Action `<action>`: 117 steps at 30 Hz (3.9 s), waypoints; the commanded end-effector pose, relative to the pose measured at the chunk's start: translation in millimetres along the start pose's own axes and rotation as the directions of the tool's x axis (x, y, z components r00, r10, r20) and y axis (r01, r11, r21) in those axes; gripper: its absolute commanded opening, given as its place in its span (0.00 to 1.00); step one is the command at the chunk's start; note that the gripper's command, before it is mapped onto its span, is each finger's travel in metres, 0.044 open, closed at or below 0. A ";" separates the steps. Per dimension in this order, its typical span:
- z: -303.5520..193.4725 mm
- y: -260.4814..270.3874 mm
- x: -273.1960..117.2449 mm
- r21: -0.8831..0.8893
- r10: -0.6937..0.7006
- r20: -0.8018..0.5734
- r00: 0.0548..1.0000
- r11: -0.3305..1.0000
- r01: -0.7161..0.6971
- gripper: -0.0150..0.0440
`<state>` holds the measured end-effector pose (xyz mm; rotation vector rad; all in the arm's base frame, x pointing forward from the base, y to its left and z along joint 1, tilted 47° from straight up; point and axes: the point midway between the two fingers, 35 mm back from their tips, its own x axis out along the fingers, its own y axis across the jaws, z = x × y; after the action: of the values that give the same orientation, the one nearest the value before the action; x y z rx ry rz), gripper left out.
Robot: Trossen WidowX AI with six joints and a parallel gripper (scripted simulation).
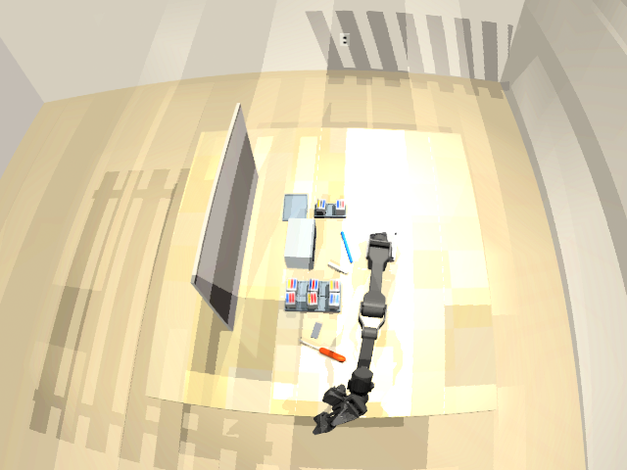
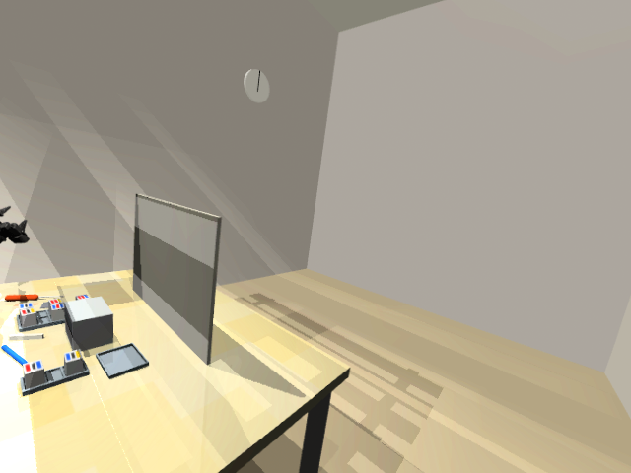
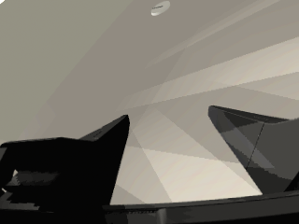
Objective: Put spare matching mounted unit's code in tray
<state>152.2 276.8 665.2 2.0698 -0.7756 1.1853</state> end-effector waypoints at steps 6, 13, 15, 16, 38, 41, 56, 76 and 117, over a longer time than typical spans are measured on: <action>0.0 0.0 0.0 0.000 0.000 0.000 1.000 1.000 0.000 1.00; 4.0 50.0 16.4 0.075 0.061 -0.007 0.998 0.995 -0.061 1.00; 1.8 58.9 18.6 0.107 0.028 -0.009 1.000 0.994 -0.026 1.00; 0.4 57.7 19.6 0.093 0.017 -0.022 1.000 0.996 -0.014 1.00; 24.1 -106.3 15.0 -0.701 -0.422 -0.356 0.834 0.711 0.060 1.00; 39.7 -130.1 9.3 -0.774 -0.505 -0.357 0.786 0.630 0.053 1.00; 156.6 -221.8 -38.0 -0.975 -0.860 -0.201 0.468 0.221 -0.013 1.00; 367.8 -232.2 -141.6 -0.983 -0.978 0.183 -0.096 -0.180 -0.041 1.00; 595.9 -80.5 -269.6 -0.772 -0.723 0.298 -0.623 -0.566 0.289 1.00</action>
<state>415.0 -75.5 166.1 0.5551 1.1261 0.0631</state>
